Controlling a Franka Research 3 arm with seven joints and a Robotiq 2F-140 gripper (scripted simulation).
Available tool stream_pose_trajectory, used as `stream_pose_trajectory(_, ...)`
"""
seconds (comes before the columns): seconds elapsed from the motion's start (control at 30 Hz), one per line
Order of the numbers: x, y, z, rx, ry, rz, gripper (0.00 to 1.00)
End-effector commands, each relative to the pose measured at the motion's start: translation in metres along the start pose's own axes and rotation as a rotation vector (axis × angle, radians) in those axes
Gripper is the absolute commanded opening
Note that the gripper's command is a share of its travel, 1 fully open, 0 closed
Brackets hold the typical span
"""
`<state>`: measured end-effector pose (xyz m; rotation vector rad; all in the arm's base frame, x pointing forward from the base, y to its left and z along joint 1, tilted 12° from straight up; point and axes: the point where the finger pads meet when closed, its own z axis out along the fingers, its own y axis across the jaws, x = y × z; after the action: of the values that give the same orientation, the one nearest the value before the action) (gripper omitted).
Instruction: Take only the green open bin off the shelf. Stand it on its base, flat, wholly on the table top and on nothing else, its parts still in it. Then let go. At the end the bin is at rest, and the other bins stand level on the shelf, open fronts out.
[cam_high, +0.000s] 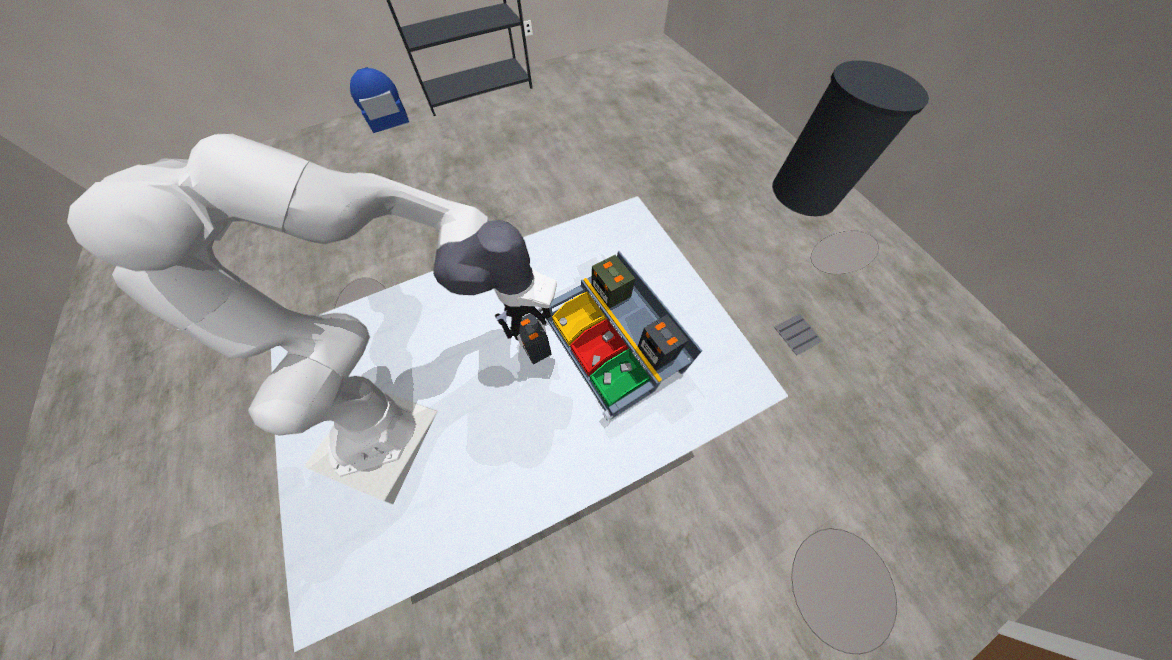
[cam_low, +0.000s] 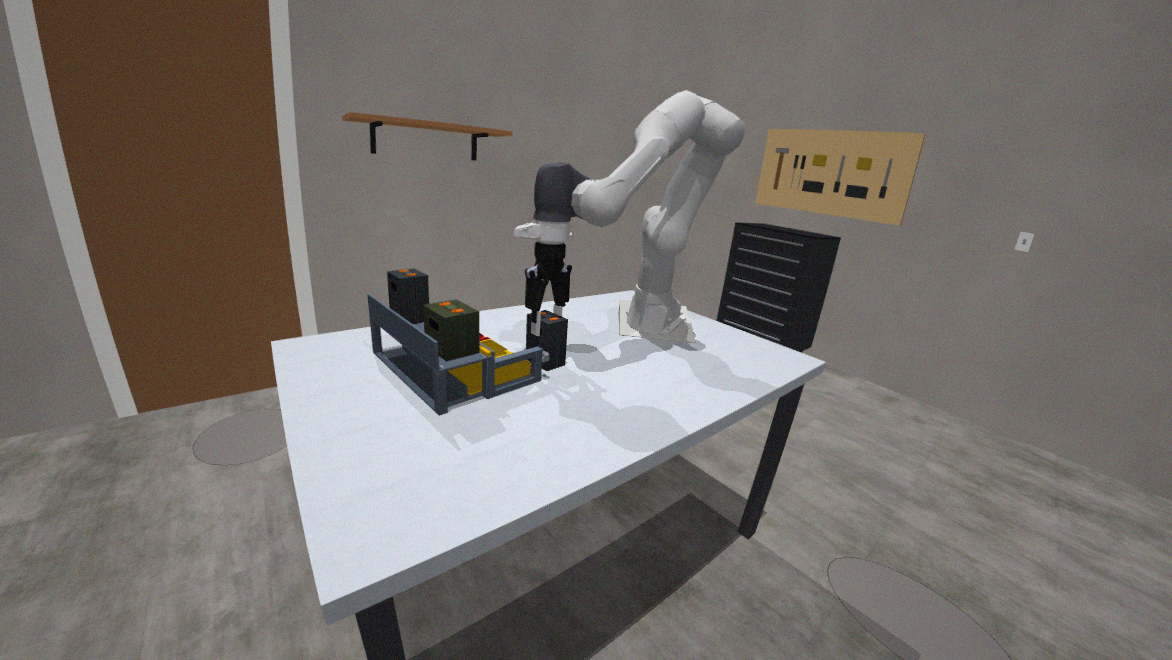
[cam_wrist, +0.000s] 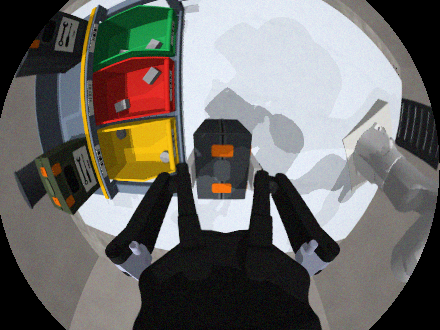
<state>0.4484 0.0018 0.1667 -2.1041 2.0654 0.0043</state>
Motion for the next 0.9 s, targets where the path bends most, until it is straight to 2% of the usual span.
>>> stream_pose_trajectory(0.0,0.0007,-0.0055,-0.0012,0.016,0.004,-0.003,0.0)
stream_pose_trajectory(0.2,0.0007,-0.0055,-0.0012,0.016,0.004,-0.003,0.0)
stream_pose_trajectory(0.23,0.0006,-0.0013,0.0,0.004,0.001,0.0,0.57)
stream_pose_trajectory(0.87,0.0006,-0.0012,0.0001,0.004,0.001,0.0,0.57)
